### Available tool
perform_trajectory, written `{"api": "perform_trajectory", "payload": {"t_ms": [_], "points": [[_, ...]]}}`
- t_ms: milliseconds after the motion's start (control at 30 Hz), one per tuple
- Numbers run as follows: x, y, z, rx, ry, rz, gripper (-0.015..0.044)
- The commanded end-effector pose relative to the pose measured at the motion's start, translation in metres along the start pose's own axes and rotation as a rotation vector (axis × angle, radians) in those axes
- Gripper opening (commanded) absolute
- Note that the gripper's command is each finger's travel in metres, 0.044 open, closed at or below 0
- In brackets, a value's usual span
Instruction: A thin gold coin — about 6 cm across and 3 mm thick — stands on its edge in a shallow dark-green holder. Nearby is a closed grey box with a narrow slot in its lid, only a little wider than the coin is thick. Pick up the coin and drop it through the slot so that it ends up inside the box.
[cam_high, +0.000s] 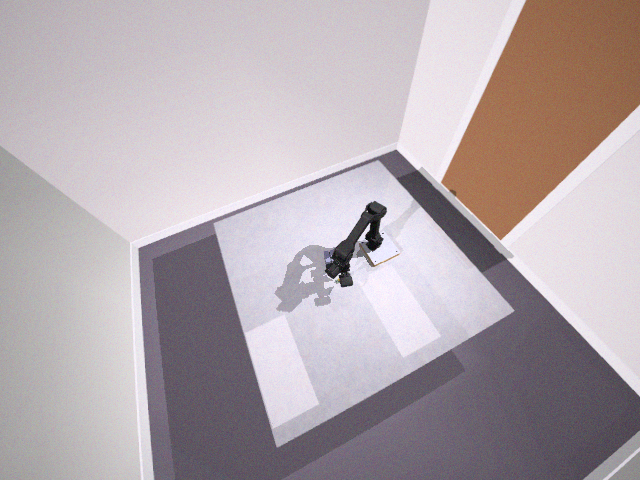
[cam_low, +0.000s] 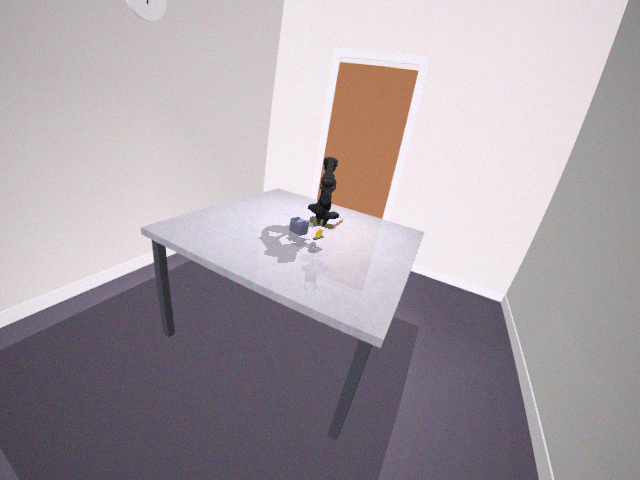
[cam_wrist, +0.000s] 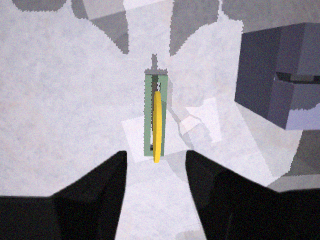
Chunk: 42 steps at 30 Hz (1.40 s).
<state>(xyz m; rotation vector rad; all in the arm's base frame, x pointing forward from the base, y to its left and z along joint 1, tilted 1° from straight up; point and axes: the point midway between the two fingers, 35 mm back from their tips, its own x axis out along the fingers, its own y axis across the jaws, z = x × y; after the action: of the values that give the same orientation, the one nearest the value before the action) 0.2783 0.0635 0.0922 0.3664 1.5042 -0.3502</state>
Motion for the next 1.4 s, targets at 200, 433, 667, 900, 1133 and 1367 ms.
{"api": "perform_trajectory", "payload": {"t_ms": [200, 433, 667, 900, 1133, 1367], "points": [[0.017, -0.001, 0.000, 0.006, 0.001, -0.007, 0.0161], [0.028, -0.001, 0.000, 0.006, 0.000, -0.006, 0.0161], [0.040, -0.001, 0.001, 0.005, 0.000, -0.006, 0.0161], [0.051, -0.001, 0.000, 0.005, 0.000, -0.006, 0.0161], [0.063, -0.002, -0.001, 0.006, 0.001, -0.007, 0.0161], [0.070, -0.003, -0.001, 0.006, 0.001, -0.007, 0.0134]]}}
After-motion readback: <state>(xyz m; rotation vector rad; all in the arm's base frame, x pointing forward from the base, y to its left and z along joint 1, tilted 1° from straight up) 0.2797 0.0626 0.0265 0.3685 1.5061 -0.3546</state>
